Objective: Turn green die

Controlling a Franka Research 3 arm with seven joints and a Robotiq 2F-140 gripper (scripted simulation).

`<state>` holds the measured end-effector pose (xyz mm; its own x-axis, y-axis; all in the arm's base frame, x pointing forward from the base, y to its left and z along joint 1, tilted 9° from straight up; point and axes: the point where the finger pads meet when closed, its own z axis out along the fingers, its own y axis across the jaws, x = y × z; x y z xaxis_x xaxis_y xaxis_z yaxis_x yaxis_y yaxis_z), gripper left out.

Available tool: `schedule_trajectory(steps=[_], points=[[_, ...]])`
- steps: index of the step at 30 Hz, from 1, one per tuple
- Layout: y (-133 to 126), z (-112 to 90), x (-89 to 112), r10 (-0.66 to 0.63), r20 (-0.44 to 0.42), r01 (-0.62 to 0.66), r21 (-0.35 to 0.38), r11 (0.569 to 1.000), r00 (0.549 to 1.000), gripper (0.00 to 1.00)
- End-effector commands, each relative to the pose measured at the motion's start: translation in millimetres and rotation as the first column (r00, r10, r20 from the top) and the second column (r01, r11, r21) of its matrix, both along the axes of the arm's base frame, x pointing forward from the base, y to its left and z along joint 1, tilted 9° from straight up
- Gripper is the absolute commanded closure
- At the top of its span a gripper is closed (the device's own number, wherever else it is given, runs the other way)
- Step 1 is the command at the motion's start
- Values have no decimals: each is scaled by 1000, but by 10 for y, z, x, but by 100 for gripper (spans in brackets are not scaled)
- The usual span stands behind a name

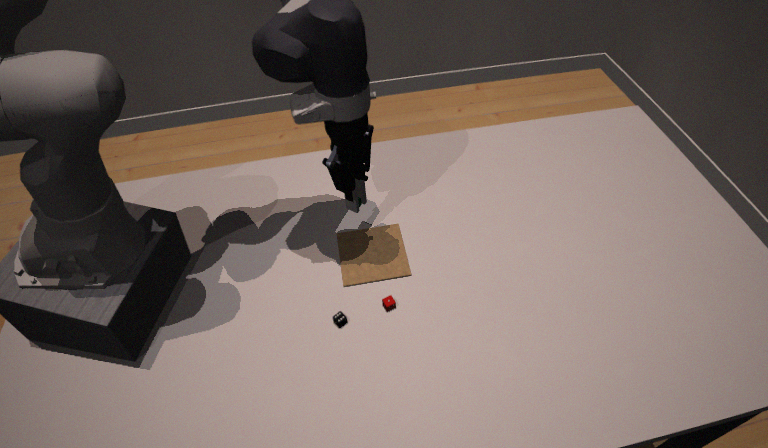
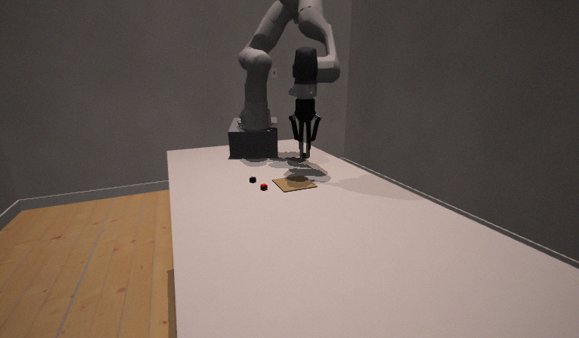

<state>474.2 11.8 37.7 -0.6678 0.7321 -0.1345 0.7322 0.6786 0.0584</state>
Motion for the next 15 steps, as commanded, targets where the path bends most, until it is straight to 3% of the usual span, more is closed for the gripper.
schedule_trajectory(steps=[1, 5, 11, 15], points=[[-212, 18, 89, 168, -14, -168, -27, 985, 986, 91], [-601, 65, 194, 204, -13, -205, -33, 978, 979, 91], [-621, 63, 199, 206, -3, -206, -44, 978, 979, 91], [-609, 48, 187, 205, 55, -198, -106, 974, 977, 91]])
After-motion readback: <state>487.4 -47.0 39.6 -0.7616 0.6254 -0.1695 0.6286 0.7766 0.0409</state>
